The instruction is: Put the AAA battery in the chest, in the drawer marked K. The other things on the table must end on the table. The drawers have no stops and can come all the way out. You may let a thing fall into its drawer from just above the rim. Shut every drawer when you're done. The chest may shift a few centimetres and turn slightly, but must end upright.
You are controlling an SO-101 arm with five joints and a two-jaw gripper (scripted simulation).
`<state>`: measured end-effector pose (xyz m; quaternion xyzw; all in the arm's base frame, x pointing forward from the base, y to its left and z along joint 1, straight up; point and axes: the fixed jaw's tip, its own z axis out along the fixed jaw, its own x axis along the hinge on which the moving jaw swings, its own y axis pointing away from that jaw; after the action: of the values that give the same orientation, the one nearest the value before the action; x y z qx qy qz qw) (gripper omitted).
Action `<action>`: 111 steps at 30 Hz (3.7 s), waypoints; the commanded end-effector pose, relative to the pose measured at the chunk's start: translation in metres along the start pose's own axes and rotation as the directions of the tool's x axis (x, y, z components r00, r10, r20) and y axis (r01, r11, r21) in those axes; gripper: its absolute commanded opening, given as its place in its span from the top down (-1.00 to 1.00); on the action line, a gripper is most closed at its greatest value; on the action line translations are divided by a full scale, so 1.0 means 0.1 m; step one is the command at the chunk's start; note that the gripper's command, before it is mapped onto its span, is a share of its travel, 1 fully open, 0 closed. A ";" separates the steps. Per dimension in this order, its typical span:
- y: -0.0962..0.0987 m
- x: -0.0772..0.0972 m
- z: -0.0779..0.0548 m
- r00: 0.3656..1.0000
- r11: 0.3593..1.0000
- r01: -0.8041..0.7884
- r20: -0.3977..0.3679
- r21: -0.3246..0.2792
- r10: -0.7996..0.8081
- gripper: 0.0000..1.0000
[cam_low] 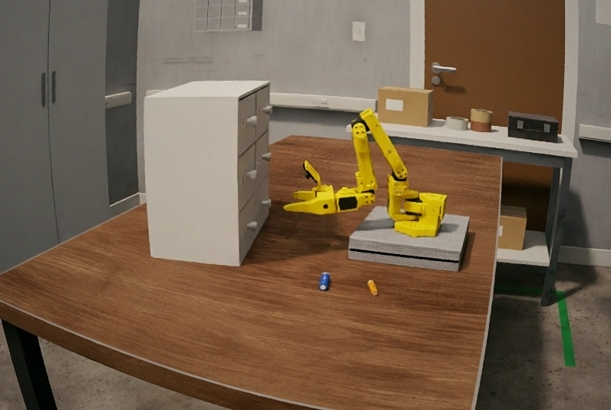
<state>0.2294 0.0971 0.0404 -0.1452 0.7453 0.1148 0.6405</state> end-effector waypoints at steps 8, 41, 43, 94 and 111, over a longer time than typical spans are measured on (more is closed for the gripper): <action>0.48 -0.02 0.02 0.999 0.983 0.018 0.033 -0.184 -0.012 0.00; 0.48 -0.01 0.02 0.999 0.982 0.019 0.031 -0.186 -0.013 0.00; 0.49 -0.01 0.02 0.999 0.982 0.019 0.030 -0.188 -0.014 0.00; 0.50 0.02 0.02 1.000 0.981 0.020 0.021 -0.194 -0.017 0.00; 0.50 0.02 0.02 1.000 0.981 0.020 0.021 -0.194 -0.017 0.00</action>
<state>0.2140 0.1422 0.0408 -0.2107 0.7195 0.1777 0.6375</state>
